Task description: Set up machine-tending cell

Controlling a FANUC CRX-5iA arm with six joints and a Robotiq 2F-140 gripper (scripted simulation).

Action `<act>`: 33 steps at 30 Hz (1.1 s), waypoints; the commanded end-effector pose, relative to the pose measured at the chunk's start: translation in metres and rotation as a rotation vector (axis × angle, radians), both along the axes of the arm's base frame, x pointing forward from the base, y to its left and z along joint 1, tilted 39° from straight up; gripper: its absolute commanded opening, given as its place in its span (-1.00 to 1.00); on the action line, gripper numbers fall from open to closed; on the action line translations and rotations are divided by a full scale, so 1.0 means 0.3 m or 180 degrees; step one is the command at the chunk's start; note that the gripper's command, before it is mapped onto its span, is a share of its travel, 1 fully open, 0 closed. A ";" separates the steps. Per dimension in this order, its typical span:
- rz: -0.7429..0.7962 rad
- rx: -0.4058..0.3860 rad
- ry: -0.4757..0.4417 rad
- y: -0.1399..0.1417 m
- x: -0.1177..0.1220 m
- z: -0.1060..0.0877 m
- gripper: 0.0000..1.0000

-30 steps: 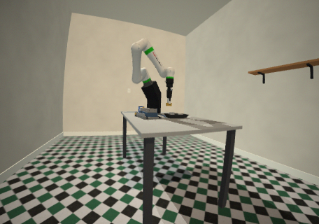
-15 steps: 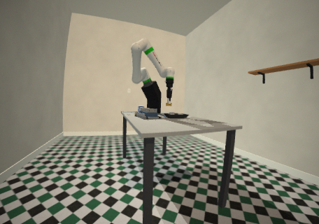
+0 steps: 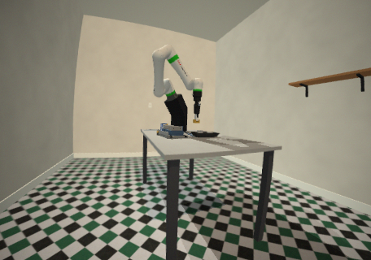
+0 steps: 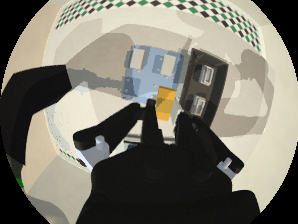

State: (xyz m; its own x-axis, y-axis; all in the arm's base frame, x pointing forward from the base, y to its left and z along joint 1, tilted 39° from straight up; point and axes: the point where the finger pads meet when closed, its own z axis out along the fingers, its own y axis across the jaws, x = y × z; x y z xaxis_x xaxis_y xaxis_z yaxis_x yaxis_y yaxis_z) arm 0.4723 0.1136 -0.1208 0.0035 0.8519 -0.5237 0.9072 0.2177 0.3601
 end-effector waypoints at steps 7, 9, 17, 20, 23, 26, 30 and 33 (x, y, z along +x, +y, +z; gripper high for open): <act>0.0001 0.0001 0.0000 -0.007 0.007 -0.012 -1.00; 0.0001 0.0001 0.0000 -0.010 0.009 -0.017 -1.00; 0.0001 0.0001 0.0000 -0.022 0.020 -0.036 -1.00; 0.0001 0.0001 0.0000 -0.029 0.026 -0.048 -1.00; 0.0001 0.0001 0.0000 -0.037 0.033 -0.061 -1.00; 0.0001 0.0001 0.0000 -0.046 0.041 -0.075 -1.00; 0.0001 0.0001 0.0000 -0.058 0.052 -0.095 -1.00; 0.0001 0.0001 0.0000 -0.061 0.055 -0.100 -1.00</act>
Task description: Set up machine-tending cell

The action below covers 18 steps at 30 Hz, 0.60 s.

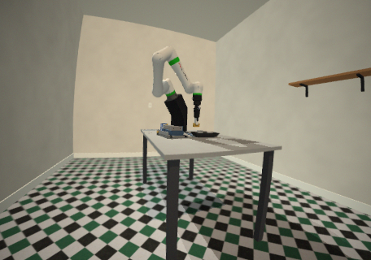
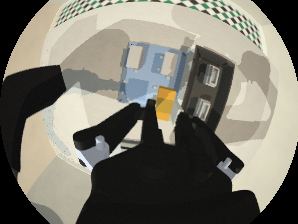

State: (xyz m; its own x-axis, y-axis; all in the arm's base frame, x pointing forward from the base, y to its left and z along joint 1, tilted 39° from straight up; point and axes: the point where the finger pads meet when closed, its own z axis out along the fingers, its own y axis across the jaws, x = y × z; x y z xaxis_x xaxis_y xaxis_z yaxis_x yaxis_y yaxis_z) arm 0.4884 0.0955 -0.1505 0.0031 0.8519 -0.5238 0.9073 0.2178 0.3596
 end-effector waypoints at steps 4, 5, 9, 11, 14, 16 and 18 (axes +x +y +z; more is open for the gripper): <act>0.0000 0.0001 -0.0002 -0.014 0.013 -0.023 -1.00; 0.0000 0.0001 -0.0002 -0.017 0.016 -0.028 -1.00; 0.0000 0.0001 -0.0002 -0.030 0.027 -0.050 -1.00; 0.0000 0.0001 -0.0002 -0.037 0.033 -0.060 -1.00; 0.0000 0.0001 -0.0002 -0.047 0.042 -0.076 -1.00; 0.0000 0.0001 -0.0002 -0.050 0.045 -0.081 -1.00; 0.0000 0.0001 -0.0002 -0.053 0.047 -0.086 -1.00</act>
State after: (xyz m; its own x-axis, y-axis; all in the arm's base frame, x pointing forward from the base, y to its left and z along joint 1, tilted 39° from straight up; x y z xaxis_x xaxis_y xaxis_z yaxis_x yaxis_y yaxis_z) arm 0.5017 0.0805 -0.1748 0.0031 0.8518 -0.5238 0.9073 0.2178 0.3596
